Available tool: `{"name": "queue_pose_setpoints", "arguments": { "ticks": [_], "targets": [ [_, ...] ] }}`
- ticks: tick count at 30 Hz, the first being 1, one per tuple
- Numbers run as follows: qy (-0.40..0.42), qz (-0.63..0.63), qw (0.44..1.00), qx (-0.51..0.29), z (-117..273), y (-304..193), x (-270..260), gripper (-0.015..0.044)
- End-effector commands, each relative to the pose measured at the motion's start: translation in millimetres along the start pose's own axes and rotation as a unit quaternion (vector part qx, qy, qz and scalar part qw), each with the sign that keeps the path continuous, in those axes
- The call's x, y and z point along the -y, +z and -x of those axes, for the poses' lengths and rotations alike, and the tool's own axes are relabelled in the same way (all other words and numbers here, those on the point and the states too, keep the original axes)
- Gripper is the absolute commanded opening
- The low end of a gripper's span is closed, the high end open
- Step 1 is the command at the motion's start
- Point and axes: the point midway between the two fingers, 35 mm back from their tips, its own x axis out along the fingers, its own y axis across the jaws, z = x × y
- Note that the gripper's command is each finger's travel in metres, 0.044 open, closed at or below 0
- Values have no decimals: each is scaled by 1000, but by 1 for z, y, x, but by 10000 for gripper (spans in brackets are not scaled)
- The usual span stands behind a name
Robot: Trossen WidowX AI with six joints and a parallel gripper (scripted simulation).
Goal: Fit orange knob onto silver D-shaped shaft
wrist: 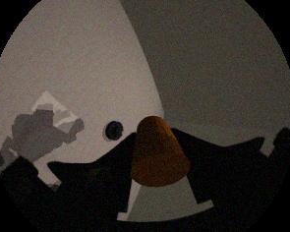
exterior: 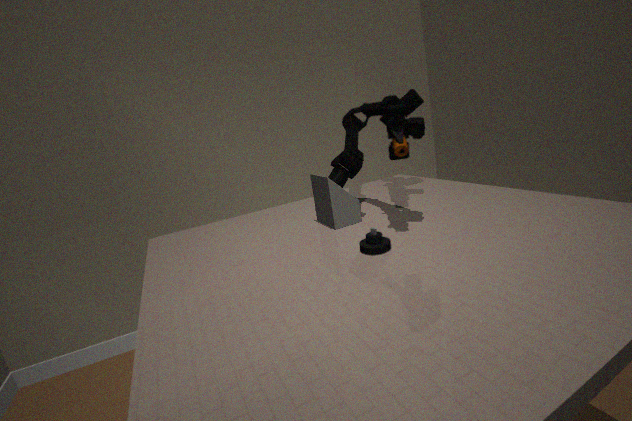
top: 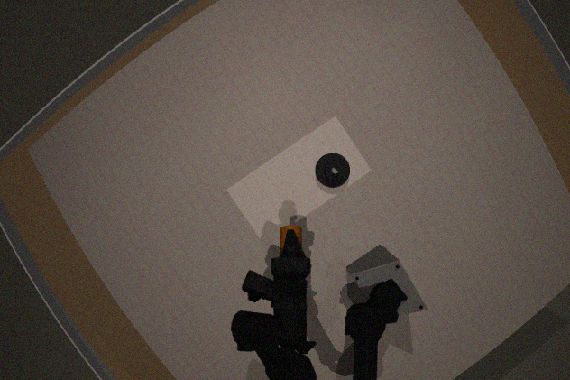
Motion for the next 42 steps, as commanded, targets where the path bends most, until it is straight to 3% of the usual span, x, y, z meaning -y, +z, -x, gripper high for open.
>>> {"name": "queue_pose_setpoints", "arguments": {
  "ticks": [1,14,42],
  "targets": [
    [-1,2,1000,0,0,0,1,0],
    [18,-1,1000,0,-5,0,-5,0],
    [303,6,953,-5,-42,-1,-37,0]
  ]
}}
